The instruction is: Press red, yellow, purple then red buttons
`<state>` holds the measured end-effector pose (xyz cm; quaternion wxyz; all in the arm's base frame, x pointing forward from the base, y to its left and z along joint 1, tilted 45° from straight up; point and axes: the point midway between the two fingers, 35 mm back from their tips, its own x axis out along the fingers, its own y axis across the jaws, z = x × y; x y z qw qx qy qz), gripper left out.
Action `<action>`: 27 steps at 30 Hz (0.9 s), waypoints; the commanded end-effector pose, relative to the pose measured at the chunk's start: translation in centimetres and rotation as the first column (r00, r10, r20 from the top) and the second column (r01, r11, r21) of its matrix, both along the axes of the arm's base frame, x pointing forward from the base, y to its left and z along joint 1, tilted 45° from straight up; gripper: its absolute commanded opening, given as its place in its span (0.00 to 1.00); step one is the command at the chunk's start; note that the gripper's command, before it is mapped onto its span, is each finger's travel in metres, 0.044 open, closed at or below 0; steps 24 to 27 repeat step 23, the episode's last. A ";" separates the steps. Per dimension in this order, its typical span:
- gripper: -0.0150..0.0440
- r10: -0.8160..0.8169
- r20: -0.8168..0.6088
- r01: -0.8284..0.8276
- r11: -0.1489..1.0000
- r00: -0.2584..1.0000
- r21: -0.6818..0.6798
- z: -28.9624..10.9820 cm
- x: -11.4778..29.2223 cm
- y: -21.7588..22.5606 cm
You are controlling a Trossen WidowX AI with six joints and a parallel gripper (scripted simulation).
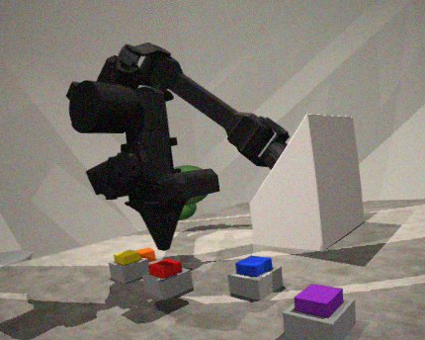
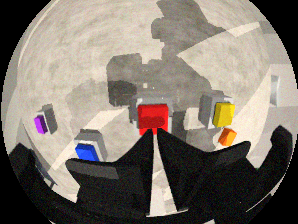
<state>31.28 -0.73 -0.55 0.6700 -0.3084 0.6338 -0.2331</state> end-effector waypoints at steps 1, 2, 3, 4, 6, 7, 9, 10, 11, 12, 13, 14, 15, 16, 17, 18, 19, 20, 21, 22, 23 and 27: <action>0.33 -0.006 0.009 0.006 1.000 1.000 0.009 0.4 0.2 0.7; 0.38 -0.004 0.009 0.003 1.000 1.000 0.016 0.0 0.2 1.6; 0.42 0.000 0.008 0.000 1.000 1.000 0.027 -0.7 0.1 3.1; 0.47 0.004 0.006 -0.004 0.999 1.000 0.038 -1.6 -0.1 4.9; 0.56 0.008 0.000 -0.008 0.999 1.000 0.054 -3.4 -0.8 8.4; 0.60 0.008 -0.003 -0.008 0.998 1.000 0.059 -4.3 -1.4 10.0; 0.69 0.007 -0.008 -0.007 0.998 1.000 0.062 -6.1 -2.9 13.1; 0.73 0.006 -0.010 -0.005 0.998 1.000 0.060 -7.0 -3.8 14.6; 0.78 0.004 -0.012 -0.003 0.998 1.000 0.056 -7.9 -4.8 16.0; 0.82 0.001 -0.012 0.000 0.999 1.000 0.050 -8.8 -6.0 17.4; 0.87 -0.002 -0.008 0.003 0.999 1.000 0.040 -9.6 -7.1 18.6; 0.91 -0.005 0.000 0.005 1.000 1.000 0.031 -10.3 -8.0 19.5; 0.93 -0.007 0.005 0.006 1.000 1.000 0.024 -10.7 -8.6 20.0; 0.93 -0.007 0.007 0.007 1.000 1.000 0.022 -10.9 -8.9 20.2; 0.93 -0.007 0.007 0.007 1.000 1.000 0.022 -10.9 -8.9 20.2; 0.93 -0.007 0.007 0.007 1.000 1.000 0.022 -10.9 -8.9 20.2; 0.93 -0.007 0.007 0.007 1.000 1.000 0.022 -10.9 -8.9 20.2; 0.93 -0.007 0.007 0.007 1.000 1.000 0.022 -10.9 -8.9 20.2; 0.93 -0.007 0.007 0.007 1.000 1.000 0.022 -10.9 -8.9 20.2; 0.93 -0.007 0.007 0.007 1.000 1.000 0.022 -10.9 -8.9 20.2; 0.93 -0.007 0.007 0.007 1.000 1.000 0.022 -10.9 -8.9 20.2; 0.93 -0.007 0.007 0.007 1.000 1.000 0.022 -10.9 -8.9 20.2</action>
